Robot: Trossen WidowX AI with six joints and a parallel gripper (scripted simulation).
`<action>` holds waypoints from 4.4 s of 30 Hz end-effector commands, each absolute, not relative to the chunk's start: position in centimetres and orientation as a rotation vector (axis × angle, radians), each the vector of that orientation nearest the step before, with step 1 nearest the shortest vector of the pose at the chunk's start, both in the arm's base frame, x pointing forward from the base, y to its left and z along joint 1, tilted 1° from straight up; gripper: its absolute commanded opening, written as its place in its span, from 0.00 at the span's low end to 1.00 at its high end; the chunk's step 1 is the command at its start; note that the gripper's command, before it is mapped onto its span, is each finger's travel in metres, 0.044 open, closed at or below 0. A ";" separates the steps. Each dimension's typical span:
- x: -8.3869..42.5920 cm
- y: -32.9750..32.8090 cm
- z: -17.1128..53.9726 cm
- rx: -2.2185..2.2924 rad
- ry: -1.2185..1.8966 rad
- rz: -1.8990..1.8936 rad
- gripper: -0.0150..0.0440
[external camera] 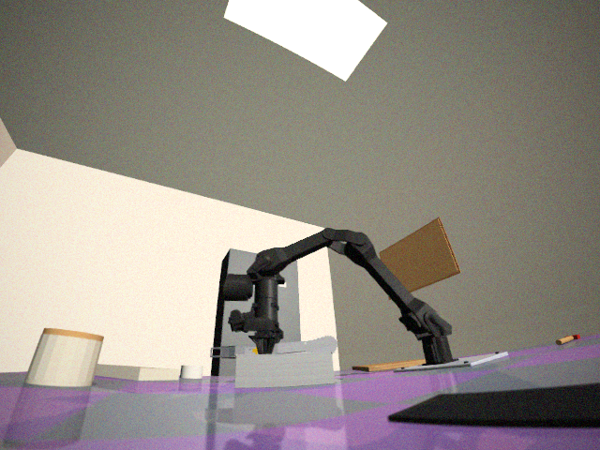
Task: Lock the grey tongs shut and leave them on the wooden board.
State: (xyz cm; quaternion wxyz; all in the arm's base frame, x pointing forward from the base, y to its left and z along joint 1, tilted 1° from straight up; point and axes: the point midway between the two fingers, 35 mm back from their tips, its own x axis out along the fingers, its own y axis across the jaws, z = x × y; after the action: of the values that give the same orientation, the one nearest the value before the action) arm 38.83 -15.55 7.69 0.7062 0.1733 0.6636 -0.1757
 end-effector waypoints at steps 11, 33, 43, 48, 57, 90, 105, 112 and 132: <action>38.9 -15.5 7.7 0.388 1.473 -0.386 0.23; 37.9 -15.4 20.4 0.385 1.419 -0.390 0.00; 37.9 -15.4 20.6 0.385 1.418 -0.390 0.00; 37.8 -15.7 20.1 0.377 1.431 -0.387 0.00; 35.4 -20.3 20.1 0.263 1.451 -0.304 0.00; 19.8 -34.9 20.1 -0.241 1.510 0.125 0.00; 14.2 -37.4 20.0 -0.383 1.511 0.258 0.00; 13.1 -37.8 20.0 -0.238 1.524 0.118 0.00; 8.2 -39.0 19.9 0.414 1.463 -0.507 0.00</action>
State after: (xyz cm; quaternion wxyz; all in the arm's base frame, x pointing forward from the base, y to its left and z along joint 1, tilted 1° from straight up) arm 8.97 -38.93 19.92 0.7058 0.1437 0.6673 -0.1896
